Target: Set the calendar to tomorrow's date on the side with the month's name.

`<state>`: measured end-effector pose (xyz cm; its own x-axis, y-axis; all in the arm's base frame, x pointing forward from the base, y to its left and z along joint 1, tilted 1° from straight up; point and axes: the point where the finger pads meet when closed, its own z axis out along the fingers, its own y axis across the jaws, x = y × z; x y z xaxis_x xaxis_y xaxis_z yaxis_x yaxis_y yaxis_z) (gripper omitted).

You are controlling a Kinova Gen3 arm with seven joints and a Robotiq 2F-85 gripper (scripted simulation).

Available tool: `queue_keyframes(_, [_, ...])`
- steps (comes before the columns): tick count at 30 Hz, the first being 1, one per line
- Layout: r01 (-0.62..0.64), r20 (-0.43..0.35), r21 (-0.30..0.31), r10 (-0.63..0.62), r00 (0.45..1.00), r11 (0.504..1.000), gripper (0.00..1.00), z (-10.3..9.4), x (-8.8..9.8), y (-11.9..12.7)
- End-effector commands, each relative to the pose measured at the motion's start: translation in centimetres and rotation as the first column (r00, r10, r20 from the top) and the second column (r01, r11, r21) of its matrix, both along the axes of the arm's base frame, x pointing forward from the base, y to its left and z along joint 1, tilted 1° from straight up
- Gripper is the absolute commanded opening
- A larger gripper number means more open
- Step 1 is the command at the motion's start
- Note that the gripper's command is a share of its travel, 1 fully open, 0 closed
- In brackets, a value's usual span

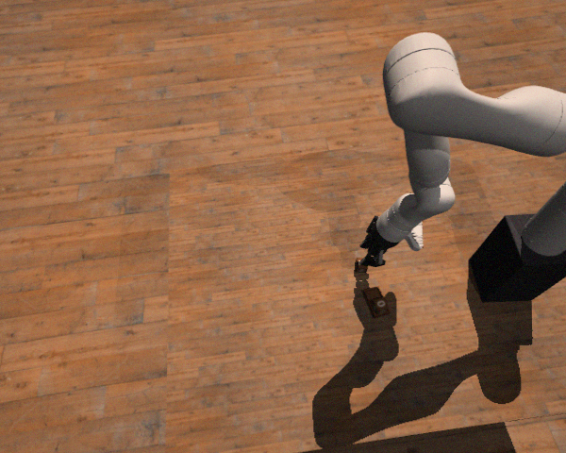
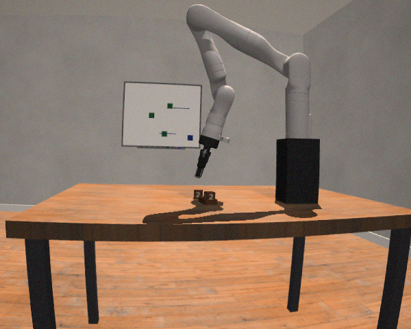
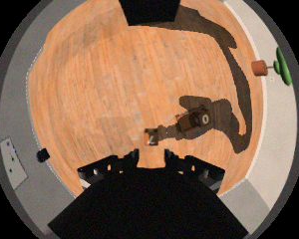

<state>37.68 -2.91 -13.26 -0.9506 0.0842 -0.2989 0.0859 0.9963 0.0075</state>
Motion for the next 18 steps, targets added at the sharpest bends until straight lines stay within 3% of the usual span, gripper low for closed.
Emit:
queue_keyframes(1, [0.0,0.003,0.001,0.0,1.0,1.0,0.48,-0.16,-0.19,0.05])
queue_keyframes(18, [0.006,0.086,0.004,-0.006,0.996,1.0,0.48,-0.7,-0.26,0.35])
